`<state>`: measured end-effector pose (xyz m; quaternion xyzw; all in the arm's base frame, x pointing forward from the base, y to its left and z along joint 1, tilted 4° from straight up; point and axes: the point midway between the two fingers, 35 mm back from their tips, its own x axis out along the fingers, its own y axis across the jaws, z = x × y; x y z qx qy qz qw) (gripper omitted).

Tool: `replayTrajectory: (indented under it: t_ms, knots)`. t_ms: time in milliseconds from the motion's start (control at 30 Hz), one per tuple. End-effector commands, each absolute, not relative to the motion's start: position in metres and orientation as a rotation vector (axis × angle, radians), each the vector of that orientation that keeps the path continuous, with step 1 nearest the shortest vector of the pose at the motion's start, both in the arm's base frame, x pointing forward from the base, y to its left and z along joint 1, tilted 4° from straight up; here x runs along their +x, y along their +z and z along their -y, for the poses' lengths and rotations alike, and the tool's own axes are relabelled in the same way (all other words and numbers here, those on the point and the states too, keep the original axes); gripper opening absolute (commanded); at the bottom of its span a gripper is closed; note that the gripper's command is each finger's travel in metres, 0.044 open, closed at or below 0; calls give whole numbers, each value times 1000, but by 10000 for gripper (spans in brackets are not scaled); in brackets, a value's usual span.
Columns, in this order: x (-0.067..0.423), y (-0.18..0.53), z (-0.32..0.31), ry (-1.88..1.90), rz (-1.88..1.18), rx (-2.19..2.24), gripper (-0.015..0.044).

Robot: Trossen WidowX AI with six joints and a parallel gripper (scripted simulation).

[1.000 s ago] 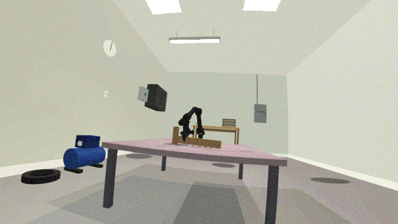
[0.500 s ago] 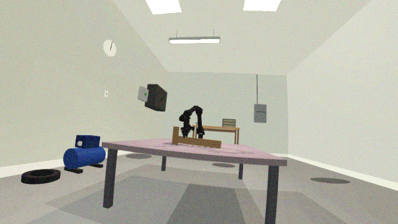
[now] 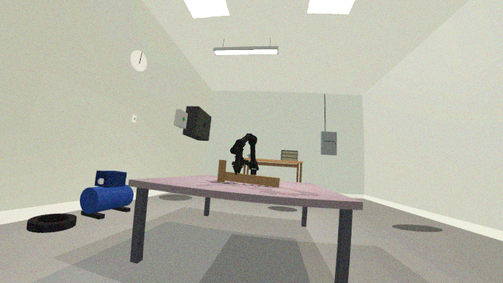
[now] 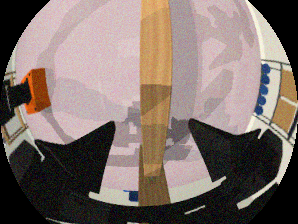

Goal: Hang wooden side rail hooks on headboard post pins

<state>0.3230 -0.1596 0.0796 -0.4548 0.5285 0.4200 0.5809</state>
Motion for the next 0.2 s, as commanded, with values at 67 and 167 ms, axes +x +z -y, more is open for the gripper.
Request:
replayTrajectory:
  t_ms: [67, 167]
  knots:
    - [323, 80, 160, 983, -1234, -1064, 440]
    - [323, 80, 160, 983, -1234, -1064, 440]
